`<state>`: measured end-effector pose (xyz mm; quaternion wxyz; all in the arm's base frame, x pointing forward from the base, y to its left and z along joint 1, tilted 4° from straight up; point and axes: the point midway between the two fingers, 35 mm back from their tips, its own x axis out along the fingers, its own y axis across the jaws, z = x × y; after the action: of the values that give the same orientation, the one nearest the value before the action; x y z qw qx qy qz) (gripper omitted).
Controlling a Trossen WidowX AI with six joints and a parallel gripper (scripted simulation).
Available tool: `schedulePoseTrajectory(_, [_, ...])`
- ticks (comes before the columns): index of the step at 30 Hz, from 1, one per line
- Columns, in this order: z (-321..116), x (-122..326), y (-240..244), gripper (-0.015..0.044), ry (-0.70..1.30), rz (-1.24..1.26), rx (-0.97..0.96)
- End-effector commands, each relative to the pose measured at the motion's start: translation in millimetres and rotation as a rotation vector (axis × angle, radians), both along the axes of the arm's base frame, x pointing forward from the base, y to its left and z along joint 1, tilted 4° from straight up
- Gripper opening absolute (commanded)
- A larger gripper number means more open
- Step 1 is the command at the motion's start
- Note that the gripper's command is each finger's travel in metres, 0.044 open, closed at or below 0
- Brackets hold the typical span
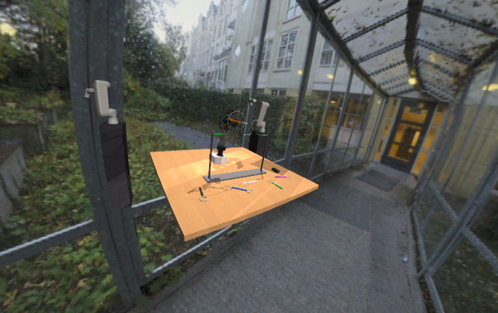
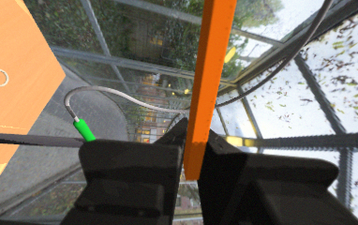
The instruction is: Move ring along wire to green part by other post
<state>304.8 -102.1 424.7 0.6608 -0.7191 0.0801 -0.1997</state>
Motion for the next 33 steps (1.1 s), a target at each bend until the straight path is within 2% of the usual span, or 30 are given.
schedulePoseTrajectory(1, [0.4, -0.6, 0.4, -0.0150, -0.004, 0.000, -0.050])
schedulePoseTrajectory(20, [5.9, -0.8, 1.3, -0.0150, -0.028, -0.007, -0.266])
schedulePoseTrajectory(33, [-0.6, -0.2, -2.2, -0.0150, -0.033, -0.009, -0.315])
